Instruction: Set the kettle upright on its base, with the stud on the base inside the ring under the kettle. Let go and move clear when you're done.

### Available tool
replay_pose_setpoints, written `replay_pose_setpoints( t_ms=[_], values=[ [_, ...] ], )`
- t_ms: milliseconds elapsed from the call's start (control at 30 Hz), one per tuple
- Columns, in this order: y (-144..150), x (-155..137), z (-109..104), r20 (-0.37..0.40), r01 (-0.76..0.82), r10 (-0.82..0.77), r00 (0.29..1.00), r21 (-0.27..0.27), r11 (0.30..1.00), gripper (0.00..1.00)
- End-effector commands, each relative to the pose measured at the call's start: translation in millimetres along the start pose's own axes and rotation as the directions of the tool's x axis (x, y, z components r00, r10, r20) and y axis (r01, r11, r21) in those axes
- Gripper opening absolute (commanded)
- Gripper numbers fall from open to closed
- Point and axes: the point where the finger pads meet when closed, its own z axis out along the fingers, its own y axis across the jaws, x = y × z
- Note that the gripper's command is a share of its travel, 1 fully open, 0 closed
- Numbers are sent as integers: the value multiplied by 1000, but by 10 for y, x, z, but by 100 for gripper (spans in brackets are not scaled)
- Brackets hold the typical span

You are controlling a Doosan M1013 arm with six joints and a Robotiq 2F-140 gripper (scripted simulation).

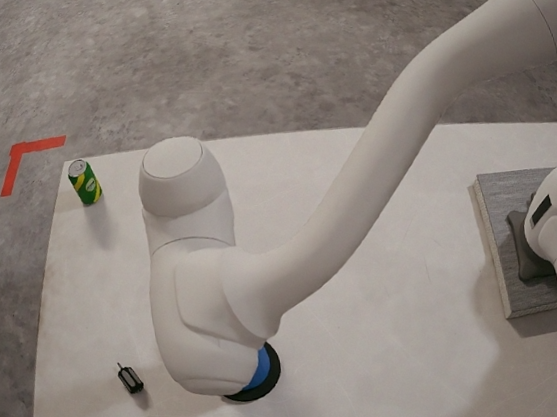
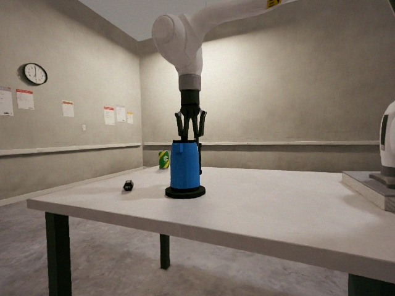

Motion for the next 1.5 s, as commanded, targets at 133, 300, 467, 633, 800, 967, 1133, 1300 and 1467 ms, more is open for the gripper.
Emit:
replay_pose_setpoints(
  t_ms=[133,300,467,633,800,967,1133,1300,1467],
  values=[
    [-2,9,16,-5,2,-2,1000,2,1000,10],
    [-2,9,18,-5,2,-2,1000,2,1000,10],
    [-1,9,40,-5,2,-2,1000,2,1000,10],
    [-2,9,39,-5,2,-2,1000,2,1000,10],
    [-2,9,39,-5,2,-2,1000,2,1000,10],
    [-2,9,39,-5,2,-2,1000,2,1000,10],
    [-2,9,39,-5,2,-2,1000,2,1000,52],
    [-2,9,39,-5,2,-2,1000,2,1000,52],
    [-2,9,39,-5,2,-2,1000,2,1000,52]
  ],
)
